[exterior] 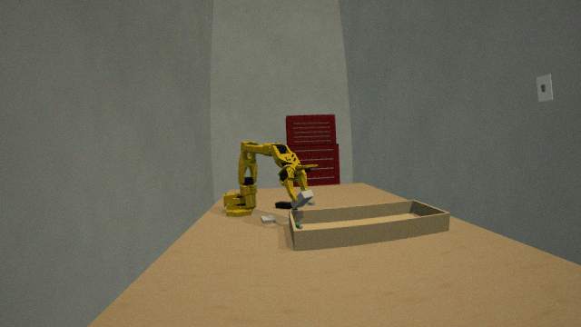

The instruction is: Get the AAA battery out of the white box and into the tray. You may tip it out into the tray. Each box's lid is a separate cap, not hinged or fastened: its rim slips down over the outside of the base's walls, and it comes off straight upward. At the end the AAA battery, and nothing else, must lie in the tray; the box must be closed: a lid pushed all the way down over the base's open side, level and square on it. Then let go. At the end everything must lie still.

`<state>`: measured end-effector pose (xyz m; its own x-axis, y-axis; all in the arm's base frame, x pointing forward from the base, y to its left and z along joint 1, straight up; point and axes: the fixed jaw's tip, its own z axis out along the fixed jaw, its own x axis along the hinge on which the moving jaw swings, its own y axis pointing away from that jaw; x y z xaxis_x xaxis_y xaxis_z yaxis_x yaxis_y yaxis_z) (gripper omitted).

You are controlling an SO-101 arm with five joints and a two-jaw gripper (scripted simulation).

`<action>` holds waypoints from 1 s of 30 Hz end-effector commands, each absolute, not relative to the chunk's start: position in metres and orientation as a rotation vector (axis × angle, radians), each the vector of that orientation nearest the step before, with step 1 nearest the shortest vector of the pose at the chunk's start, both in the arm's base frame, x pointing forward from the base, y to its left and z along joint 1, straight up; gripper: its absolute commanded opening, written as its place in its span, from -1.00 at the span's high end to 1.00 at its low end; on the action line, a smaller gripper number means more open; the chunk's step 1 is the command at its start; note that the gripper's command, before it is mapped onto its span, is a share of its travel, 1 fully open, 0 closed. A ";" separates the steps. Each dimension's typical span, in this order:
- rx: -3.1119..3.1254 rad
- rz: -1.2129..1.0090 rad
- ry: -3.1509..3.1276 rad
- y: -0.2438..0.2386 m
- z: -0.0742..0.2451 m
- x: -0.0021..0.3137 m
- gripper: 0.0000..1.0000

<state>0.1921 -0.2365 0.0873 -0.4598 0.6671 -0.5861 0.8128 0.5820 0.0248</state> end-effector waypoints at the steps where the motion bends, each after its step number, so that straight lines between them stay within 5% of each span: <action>1: 1.165 -0.354 2.237 -0.233 0.106 0.193 0.61; 30: 1.384 -0.098 2.658 -0.176 0.075 0.148 0.61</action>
